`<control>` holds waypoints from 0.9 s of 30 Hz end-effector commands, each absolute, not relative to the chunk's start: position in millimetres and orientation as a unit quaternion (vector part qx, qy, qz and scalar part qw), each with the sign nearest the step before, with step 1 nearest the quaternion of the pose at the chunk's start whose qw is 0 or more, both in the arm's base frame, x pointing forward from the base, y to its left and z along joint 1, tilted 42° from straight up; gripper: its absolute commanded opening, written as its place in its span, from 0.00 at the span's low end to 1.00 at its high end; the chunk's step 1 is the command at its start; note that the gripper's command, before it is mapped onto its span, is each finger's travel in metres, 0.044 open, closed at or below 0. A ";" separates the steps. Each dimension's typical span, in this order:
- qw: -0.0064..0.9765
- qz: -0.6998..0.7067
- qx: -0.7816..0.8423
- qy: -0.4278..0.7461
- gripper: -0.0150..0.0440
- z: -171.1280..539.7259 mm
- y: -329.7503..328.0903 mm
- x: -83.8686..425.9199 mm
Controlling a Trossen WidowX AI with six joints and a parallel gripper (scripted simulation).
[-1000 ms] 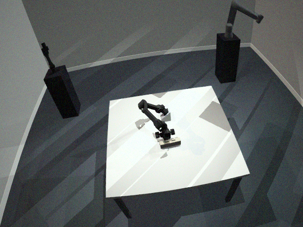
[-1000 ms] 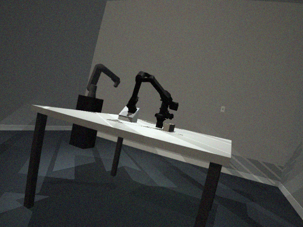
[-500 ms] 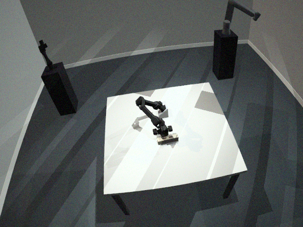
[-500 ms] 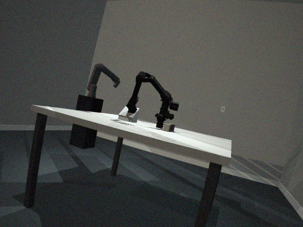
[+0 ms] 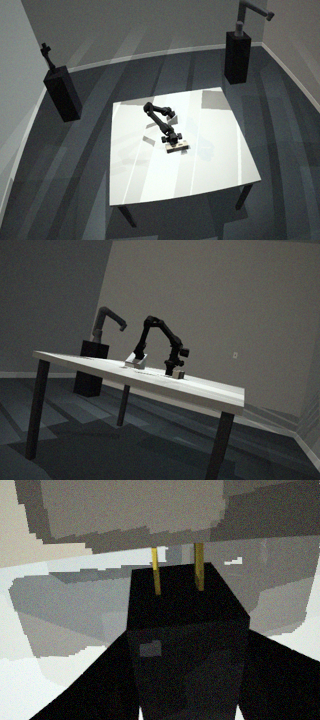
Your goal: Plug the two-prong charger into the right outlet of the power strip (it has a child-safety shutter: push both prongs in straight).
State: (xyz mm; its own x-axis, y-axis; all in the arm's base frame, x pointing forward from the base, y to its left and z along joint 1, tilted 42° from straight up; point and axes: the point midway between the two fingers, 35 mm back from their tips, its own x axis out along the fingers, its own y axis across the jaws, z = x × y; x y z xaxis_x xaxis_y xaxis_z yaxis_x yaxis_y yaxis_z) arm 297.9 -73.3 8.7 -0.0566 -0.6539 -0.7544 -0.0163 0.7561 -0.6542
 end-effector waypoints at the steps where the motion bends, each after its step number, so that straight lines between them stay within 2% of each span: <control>1: 0.640 -0.248 -0.249 0.684 0.25 9.2 -73.8 299.6; 27: 0.640 -0.248 -0.249 0.683 0.25 9.1 -73.6 305.0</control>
State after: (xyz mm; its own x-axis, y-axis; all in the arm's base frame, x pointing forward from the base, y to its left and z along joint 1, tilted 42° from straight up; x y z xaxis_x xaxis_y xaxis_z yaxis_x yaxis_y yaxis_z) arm 303.4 -73.1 8.8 -0.0560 -0.6539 -0.7545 -0.0158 0.7562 -0.6542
